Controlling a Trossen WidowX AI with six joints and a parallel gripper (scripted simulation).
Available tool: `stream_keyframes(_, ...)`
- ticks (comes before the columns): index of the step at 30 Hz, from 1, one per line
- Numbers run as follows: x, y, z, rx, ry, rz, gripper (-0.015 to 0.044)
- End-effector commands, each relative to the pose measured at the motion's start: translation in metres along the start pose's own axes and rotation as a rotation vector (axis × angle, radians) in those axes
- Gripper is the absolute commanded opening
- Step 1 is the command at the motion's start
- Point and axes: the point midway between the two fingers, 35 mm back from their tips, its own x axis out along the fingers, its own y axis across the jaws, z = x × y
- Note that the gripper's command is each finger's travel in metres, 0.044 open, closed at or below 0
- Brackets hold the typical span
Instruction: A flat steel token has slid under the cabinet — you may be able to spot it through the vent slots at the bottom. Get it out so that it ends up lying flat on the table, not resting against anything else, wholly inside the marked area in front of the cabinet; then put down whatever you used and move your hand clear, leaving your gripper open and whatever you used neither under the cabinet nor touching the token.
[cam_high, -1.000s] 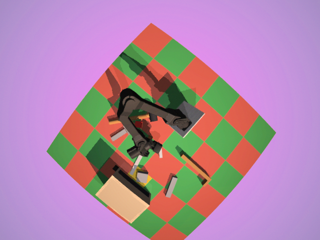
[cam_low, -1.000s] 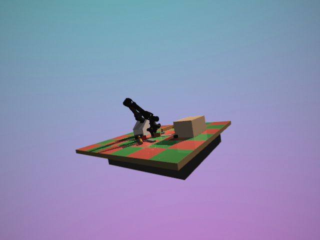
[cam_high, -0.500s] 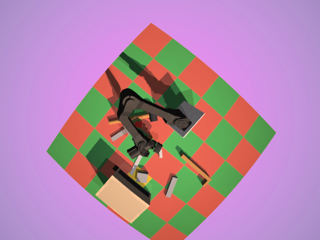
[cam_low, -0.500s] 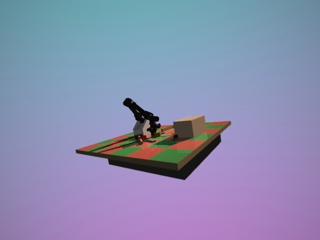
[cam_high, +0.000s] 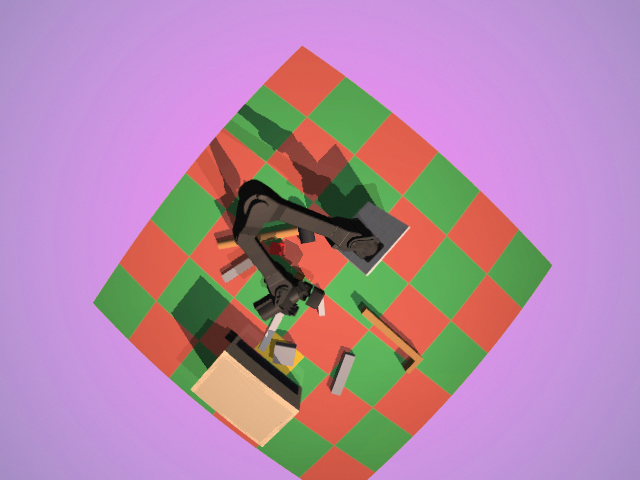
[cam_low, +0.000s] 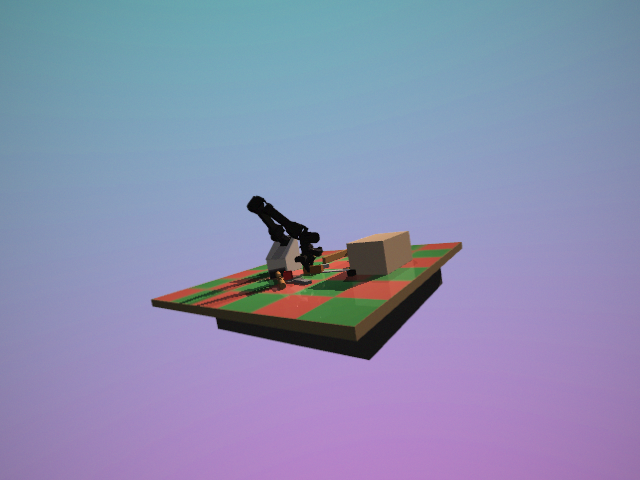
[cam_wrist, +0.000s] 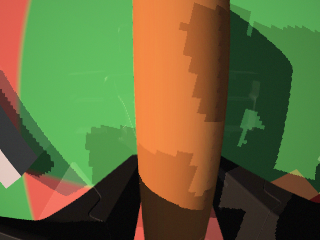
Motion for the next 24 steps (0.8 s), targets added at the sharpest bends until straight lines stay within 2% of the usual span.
stream_keyframes(1, 0.000, -0.002, 0.008, 0.006, -0.004, -0.004, 0.0000)
stream_keyframes(24, 0.000, 0.001, 0.035, 0.005, -0.006, -0.002, 0.0000)
